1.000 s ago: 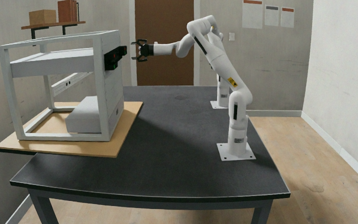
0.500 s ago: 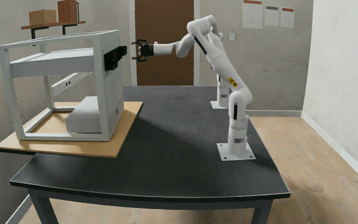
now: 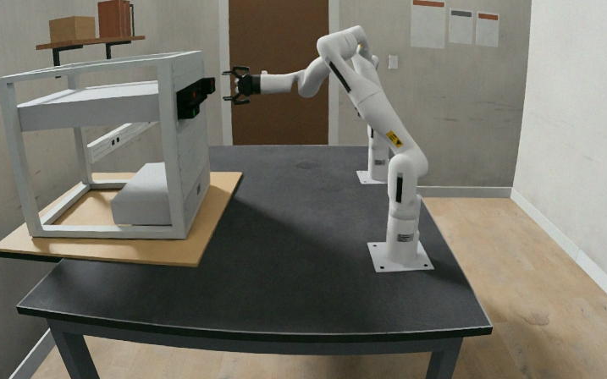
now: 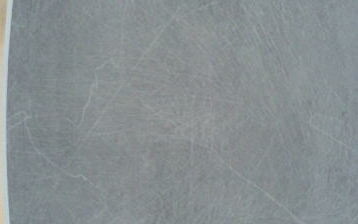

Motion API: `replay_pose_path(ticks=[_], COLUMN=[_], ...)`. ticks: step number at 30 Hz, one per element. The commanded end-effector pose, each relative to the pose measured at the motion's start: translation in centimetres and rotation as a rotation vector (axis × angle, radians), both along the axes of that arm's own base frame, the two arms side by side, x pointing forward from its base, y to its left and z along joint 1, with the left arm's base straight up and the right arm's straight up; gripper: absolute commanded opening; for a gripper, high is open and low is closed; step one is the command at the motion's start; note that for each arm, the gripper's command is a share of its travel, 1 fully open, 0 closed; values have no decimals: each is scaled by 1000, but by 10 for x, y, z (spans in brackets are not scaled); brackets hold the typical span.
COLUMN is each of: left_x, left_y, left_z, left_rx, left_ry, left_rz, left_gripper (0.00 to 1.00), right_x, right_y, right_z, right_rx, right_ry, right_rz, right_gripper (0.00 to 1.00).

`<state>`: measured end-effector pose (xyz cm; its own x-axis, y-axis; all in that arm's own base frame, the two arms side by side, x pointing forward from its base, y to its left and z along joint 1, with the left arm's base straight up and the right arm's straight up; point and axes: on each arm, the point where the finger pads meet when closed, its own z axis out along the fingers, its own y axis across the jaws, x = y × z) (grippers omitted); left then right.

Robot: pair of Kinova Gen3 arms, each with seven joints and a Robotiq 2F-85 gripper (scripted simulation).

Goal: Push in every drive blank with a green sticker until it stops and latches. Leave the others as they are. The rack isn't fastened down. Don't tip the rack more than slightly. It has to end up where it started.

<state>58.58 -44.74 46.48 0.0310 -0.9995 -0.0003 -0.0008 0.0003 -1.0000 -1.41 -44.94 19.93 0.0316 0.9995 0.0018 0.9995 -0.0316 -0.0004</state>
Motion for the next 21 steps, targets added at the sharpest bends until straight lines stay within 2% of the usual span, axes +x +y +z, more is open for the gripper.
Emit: replay_pose_path(ticks=[1,11,21], left_x=[0,-2,-8], left_y=[1,6,23], left_z=[2,2,1], left_rx=[-2,-2,-2], left_ry=[-2,-2,-2], left_rz=[0,0,0], left_gripper=[1000,1000,1000], right_x=[0,0,0], right_y=[0,0,0], right_z=[1,1,1], right_rx=[-2,-2,-2], right_ry=[0,0,0], right_rz=[0,0,0], right_gripper=[1000,1000,1000])
